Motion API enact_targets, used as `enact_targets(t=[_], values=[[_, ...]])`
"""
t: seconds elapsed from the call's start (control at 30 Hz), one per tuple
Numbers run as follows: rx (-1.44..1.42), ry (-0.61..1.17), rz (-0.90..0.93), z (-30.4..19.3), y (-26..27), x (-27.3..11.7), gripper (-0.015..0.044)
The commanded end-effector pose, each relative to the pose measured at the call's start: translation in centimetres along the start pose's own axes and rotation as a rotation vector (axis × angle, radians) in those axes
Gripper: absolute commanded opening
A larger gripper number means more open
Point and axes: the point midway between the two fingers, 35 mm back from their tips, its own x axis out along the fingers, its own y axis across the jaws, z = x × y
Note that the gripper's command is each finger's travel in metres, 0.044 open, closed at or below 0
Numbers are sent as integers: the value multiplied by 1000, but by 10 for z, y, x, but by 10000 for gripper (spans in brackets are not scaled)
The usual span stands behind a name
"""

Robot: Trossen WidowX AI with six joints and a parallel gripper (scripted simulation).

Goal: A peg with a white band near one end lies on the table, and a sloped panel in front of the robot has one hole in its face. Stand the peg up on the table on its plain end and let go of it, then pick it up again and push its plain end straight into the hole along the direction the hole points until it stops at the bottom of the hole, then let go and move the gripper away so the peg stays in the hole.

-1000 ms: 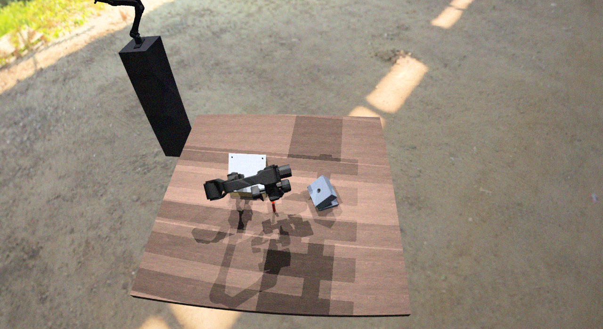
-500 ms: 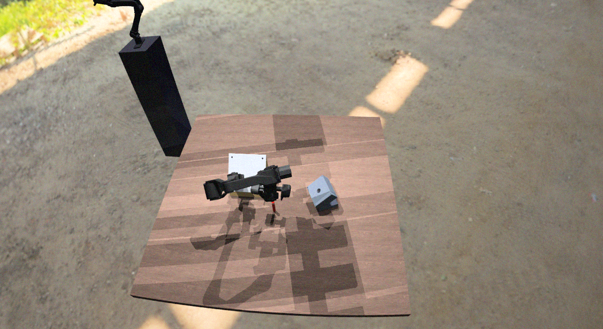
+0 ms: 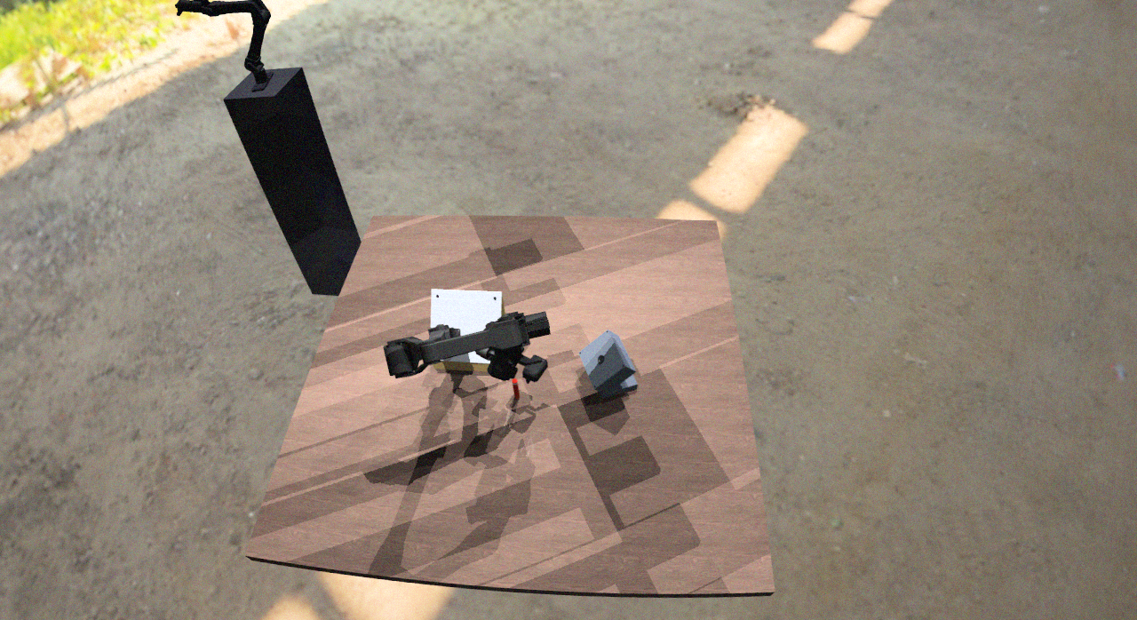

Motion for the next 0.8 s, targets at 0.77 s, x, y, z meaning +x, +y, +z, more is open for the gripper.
enact_targets(t=[0.77], values=[[690,-2,3,1,0,5,440]])
